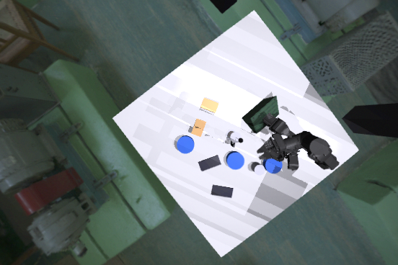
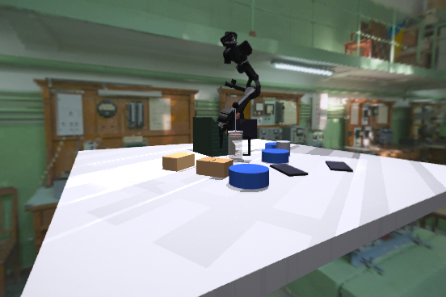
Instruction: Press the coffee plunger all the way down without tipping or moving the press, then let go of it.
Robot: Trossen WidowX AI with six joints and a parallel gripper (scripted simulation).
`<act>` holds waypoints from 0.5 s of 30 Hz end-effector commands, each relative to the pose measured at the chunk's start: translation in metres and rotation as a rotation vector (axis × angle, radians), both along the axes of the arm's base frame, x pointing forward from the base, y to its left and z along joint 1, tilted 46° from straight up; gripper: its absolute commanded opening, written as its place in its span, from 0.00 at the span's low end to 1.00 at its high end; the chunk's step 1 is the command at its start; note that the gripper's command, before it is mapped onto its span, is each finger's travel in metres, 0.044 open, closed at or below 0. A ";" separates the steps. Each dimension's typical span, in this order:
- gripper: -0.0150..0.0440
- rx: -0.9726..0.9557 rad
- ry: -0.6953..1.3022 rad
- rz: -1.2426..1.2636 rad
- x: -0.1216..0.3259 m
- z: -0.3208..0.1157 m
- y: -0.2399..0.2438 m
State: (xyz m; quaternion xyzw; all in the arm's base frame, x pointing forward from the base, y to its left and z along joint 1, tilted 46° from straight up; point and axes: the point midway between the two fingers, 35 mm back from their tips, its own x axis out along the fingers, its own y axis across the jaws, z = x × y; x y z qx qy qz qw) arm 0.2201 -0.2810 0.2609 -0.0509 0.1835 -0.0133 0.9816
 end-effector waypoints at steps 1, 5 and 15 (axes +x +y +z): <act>1.00 0.367 0.089 -0.055 -0.015 -0.058 0.024; 1.00 0.762 0.185 -0.115 -0.031 -0.105 0.063; 1.00 0.903 0.217 -0.130 -0.034 -0.141 0.105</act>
